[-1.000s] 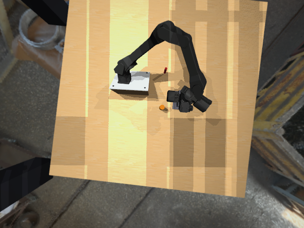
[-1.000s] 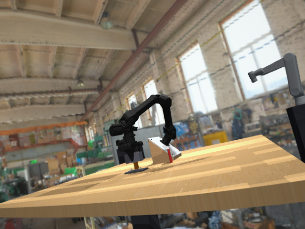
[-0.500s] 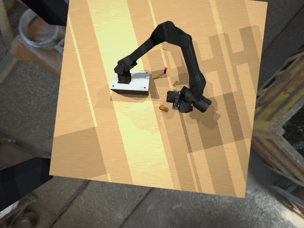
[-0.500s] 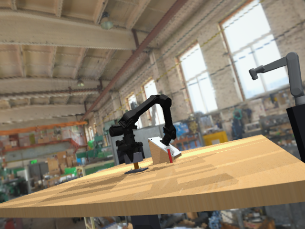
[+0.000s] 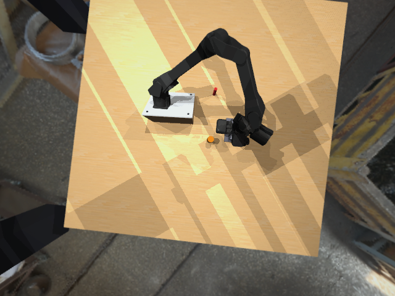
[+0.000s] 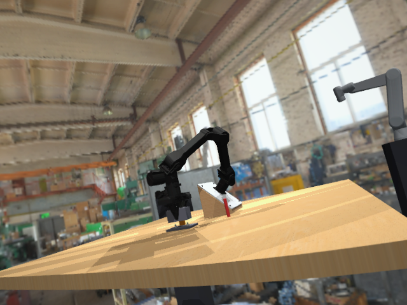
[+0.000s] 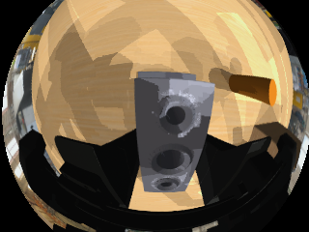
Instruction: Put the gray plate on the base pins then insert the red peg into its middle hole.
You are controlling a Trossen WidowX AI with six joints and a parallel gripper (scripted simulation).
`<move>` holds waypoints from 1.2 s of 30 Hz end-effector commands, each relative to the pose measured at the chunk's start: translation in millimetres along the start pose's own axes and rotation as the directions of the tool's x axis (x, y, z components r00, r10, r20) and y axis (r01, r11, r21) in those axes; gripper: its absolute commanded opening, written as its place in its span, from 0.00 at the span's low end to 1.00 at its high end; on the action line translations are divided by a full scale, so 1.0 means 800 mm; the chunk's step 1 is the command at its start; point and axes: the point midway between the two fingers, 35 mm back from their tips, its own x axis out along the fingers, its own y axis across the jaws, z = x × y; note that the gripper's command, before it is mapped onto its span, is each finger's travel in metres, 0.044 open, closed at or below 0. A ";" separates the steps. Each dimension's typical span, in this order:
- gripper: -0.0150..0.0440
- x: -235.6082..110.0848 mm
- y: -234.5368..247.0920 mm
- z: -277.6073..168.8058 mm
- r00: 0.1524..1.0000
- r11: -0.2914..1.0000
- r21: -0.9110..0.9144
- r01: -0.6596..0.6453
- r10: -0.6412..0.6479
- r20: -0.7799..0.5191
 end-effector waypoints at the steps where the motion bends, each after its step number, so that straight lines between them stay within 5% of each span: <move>1: 0.25 0.010 -0.001 -0.001 1.000 1.000 0.007 0.003 -0.003 -0.007; 20: 0.25 0.021 -0.001 -0.002 1.000 1.000 0.003 -0.001 0.001 -0.006; 36: 0.97 0.021 -0.001 -0.002 1.000 1.000 0.003 -0.001 0.001 -0.006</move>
